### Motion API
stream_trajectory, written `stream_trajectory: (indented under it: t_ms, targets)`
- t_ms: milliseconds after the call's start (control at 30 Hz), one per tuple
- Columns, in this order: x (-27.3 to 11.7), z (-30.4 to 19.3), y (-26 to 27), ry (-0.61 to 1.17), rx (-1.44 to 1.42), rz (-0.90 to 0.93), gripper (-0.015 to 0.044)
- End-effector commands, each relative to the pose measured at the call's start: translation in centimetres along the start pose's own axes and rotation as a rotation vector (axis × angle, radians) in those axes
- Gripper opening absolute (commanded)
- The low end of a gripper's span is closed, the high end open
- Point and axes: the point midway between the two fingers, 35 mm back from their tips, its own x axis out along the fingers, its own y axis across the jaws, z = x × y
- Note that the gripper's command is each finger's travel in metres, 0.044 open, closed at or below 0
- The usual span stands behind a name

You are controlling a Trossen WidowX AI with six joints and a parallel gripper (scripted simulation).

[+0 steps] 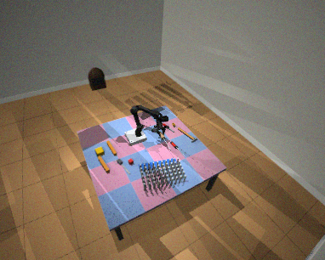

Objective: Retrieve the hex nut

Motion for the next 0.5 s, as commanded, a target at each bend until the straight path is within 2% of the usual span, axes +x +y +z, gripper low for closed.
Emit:
stream_trajectory:
  t_ms: [0, 467]
  targets:
    - [0.1, -0.7, 2.2, 0.012, 0.041, 0.016, 0.0]
    - [0.7, -1.4, 8.8, 0.028, 0.163, 0.098, 0.0]
